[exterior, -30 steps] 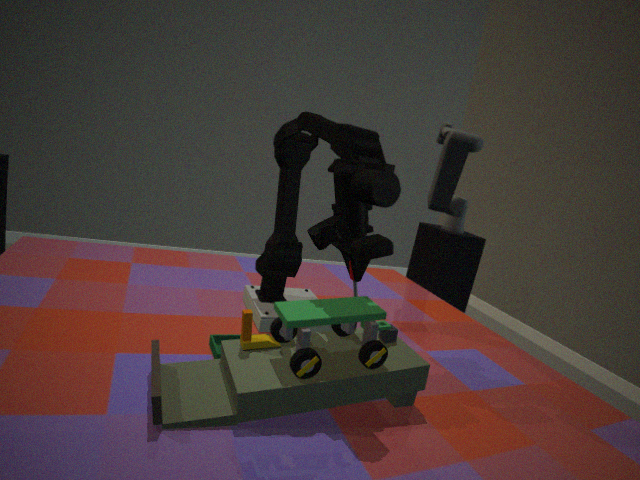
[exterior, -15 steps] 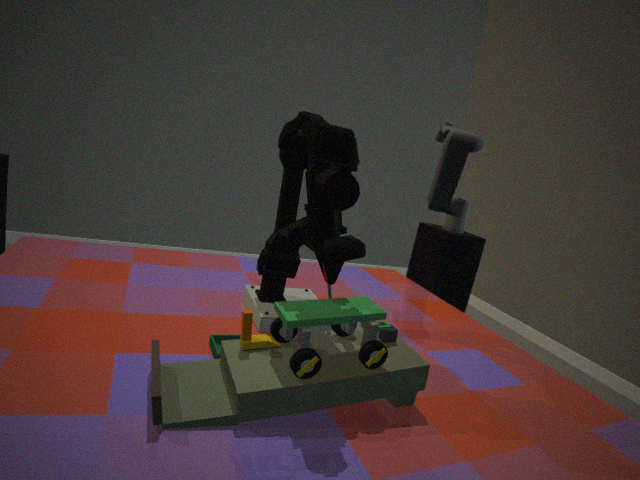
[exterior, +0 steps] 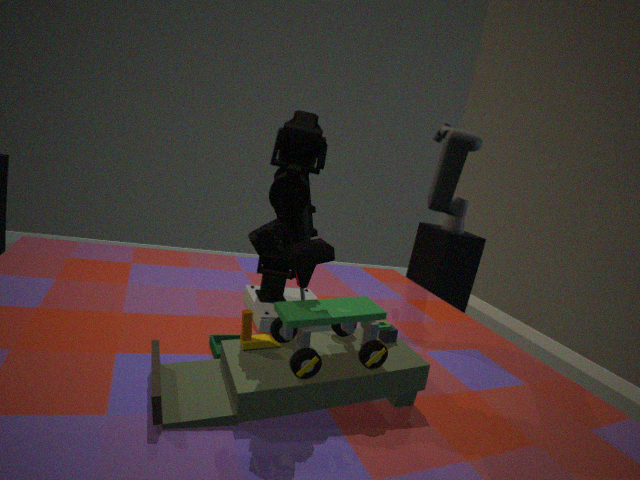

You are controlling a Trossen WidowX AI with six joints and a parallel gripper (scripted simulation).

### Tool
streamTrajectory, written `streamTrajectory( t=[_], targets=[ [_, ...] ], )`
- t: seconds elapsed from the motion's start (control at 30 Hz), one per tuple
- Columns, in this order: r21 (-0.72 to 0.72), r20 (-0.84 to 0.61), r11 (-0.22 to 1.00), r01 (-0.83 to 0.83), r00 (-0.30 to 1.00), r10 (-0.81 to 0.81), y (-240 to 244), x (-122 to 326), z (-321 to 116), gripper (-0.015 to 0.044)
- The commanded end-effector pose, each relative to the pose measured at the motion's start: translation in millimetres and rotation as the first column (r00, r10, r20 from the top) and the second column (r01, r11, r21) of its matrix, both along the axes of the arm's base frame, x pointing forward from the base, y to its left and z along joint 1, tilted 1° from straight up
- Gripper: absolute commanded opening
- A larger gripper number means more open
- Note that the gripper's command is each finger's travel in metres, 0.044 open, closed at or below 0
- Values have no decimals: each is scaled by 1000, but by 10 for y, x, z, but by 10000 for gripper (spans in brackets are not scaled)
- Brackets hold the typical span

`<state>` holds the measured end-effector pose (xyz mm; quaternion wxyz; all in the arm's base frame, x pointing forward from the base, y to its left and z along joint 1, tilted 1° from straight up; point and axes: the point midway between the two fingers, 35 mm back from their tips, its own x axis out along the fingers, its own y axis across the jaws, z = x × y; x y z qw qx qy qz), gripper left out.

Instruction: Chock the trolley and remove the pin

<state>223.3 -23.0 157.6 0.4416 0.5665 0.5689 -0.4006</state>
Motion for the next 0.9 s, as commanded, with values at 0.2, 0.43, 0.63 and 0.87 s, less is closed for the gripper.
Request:
streamTrajectory(
  t=[0.2, 0.43, 0.63, 0.87],
  targets=[
    [-6, -3, 1000, -4, 1000, 4, -383, -24, -90, 0],
    [-8, -4, 1000, -4, 1000, 4, -644, -45, -150, 0],
    [-9, -4, 1000, -4, 1000, 4, -793, -56, -177, 0],
    [-31, -30, 992, 121, 992, -122, -784, -60, -177, 0]
  ],
)
